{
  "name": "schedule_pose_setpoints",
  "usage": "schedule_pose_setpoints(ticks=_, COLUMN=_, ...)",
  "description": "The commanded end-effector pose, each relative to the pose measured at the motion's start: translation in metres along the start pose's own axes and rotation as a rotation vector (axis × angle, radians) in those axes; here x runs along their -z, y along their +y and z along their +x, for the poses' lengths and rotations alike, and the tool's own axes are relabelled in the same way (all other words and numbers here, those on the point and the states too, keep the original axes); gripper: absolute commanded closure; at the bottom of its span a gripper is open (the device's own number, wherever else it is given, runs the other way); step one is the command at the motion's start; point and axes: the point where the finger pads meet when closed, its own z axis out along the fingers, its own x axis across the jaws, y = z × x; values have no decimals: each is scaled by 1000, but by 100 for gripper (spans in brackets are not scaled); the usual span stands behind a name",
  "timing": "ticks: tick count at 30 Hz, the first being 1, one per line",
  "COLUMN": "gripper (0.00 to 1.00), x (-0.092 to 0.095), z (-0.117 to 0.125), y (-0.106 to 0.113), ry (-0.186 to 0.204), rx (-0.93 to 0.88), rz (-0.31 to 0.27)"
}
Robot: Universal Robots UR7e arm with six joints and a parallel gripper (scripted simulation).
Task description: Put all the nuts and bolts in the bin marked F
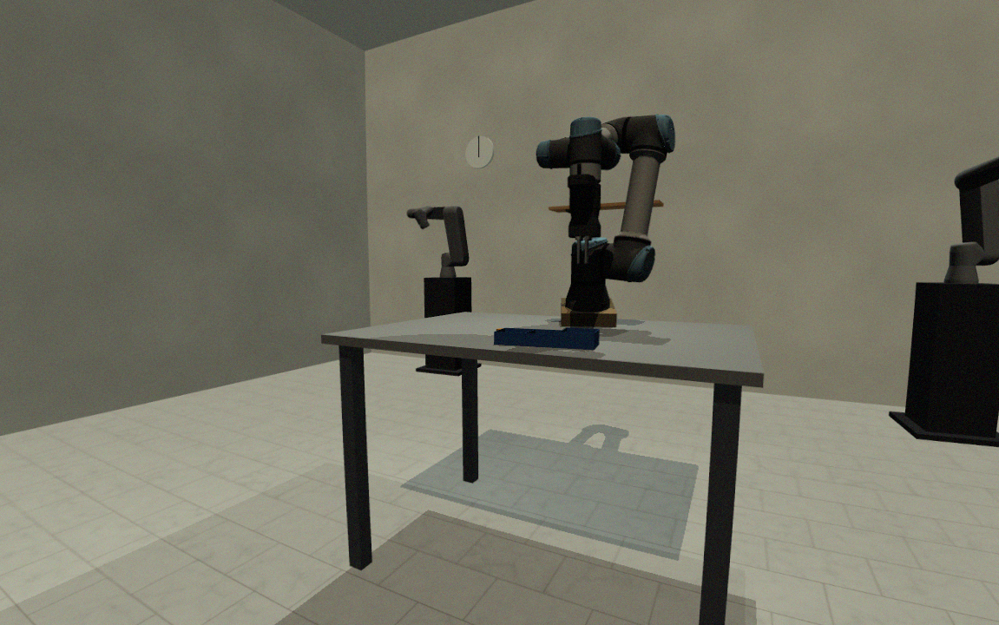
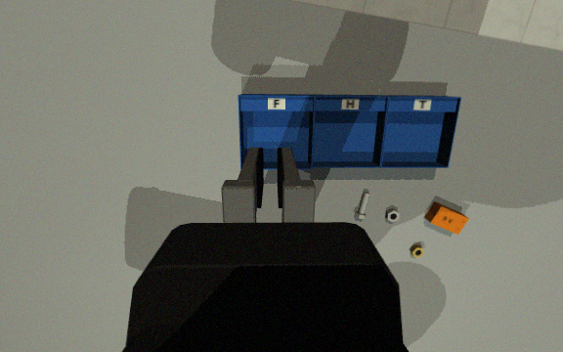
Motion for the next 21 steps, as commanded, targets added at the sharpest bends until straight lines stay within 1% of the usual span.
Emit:
schedule_pose_setpoints(ticks=1, gripper=69, x=1, z=0, y=0, ry=-1, rx=0, rz=-3)
schedule_pose_setpoints(ticks=2, gripper=69, x=1, z=0, y=0, ry=-1, rx=0, rz=-3)
schedule_pose_setpoints(ticks=3, gripper=36, x=-3, z=6, y=5, ry=-1, rx=-50, rz=-3)
schedule_pose_setpoints(ticks=6, gripper=36, x=-13, z=23, y=20, ry=-1, rx=-197, rz=-3)
schedule_pose_setpoints(ticks=8, gripper=36, x=-13, z=23, y=20, ry=-1, rx=-197, rz=-3)
schedule_pose_setpoints(ticks=11, gripper=36, x=-24, z=40, y=35, ry=0, rx=-345, rz=-3)
schedule_pose_setpoints(ticks=21, gripper=36, x=-60, z=97, y=84, ry=1, rx=-723, rz=-6)
